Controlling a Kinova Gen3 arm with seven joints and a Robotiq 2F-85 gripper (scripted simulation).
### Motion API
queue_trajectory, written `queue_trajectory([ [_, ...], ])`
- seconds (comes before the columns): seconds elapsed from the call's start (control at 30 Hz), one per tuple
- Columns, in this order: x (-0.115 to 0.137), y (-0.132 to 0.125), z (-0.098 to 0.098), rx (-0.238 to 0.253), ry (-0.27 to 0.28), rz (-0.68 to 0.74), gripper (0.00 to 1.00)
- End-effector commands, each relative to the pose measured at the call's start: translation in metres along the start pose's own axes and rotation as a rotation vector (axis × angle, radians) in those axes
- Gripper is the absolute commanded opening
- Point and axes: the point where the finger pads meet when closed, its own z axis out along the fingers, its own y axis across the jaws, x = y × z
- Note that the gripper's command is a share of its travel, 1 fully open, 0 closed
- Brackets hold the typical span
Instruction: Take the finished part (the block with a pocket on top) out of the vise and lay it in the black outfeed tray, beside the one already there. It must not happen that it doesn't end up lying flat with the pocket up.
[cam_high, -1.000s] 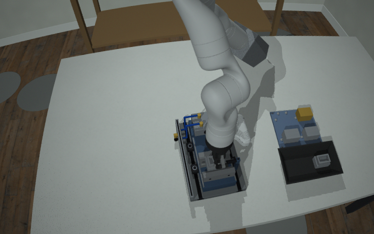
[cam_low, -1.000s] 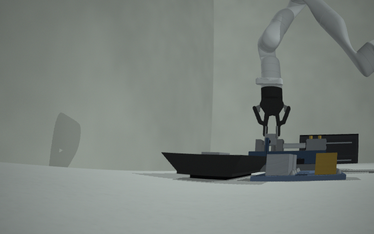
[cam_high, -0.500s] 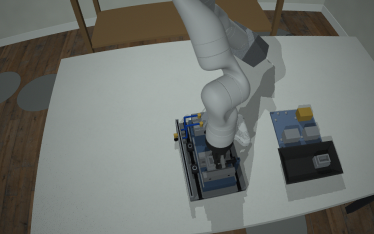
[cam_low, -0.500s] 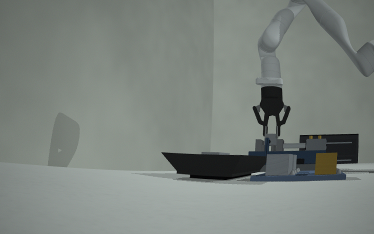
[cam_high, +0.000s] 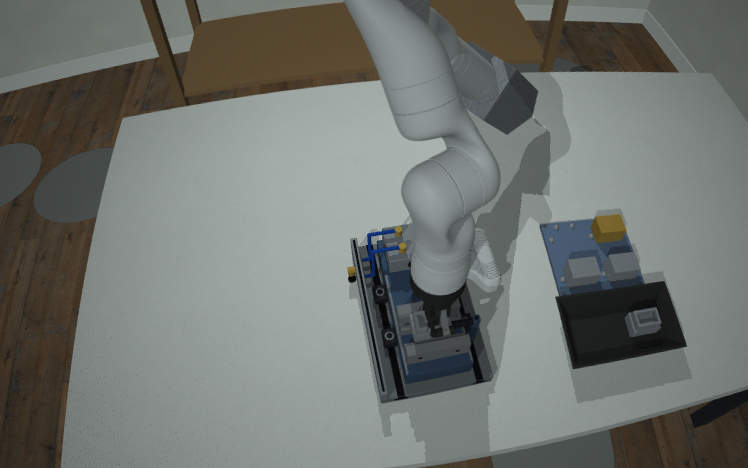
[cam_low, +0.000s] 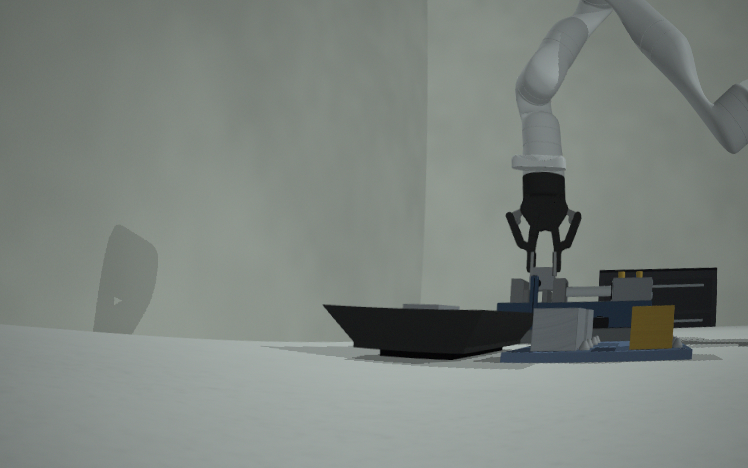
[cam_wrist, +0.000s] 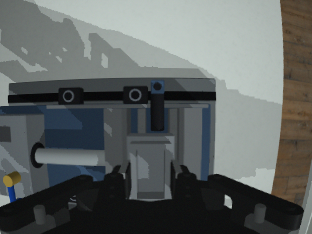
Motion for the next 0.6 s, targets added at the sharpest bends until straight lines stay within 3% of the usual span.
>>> queue_trajectory([
  [0.0, 0.001, 0.001, -0.003, -0.004, 0.002, -0.002, 0.0],
  [0.57, 0.001, 0.001, -0.028, -0.004, 0.002, -0.002, 0.0],
])
